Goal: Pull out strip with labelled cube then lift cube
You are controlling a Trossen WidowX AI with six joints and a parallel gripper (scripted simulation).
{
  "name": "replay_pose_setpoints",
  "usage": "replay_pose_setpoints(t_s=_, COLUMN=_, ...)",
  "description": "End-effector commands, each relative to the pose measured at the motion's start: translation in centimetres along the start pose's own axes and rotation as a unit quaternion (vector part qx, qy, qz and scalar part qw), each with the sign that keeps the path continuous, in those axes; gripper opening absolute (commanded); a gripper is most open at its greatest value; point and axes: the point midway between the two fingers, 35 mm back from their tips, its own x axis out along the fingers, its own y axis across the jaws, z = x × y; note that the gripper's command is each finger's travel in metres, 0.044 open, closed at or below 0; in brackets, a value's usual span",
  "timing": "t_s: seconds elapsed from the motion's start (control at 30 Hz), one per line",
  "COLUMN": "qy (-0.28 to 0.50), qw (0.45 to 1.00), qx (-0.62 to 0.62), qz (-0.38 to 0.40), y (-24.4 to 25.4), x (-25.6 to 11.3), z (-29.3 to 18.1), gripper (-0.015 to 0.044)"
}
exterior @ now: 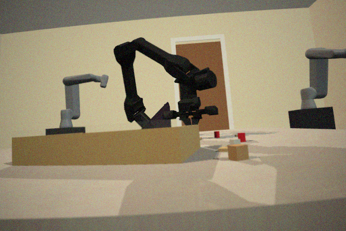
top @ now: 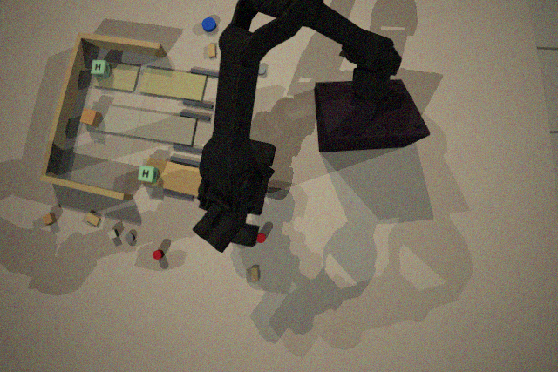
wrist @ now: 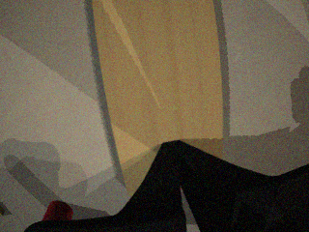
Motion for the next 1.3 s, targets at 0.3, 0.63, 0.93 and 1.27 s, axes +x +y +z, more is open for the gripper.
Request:
replay_pose_setpoints(t_s=0.3, qy=0.014, qw=1.000, qx=-0.004, qz=-0.007, y=-0.5, x=0.5, z=-2.4, gripper=0.0000)
replay_pose_setpoints(t_s=0.63, qy=0.014, qw=1.000, qx=-0.004, qz=-0.007, y=-0.5, x=0.5, z=-2.4, gripper=0.0000)
replay_pose_setpoints(t_s=0.93, qy=0.014, qw=1.000, qx=-0.004, qz=-0.007, y=-0.5, x=0.5, z=-2.4, gripper=0.0000)
replay_pose_setpoints(t_s=1.27, qy=0.005, qw=1.000, qx=-0.002, qz=-0.001, y=0.1, x=-0.9, z=-1.7, gripper=0.0000)
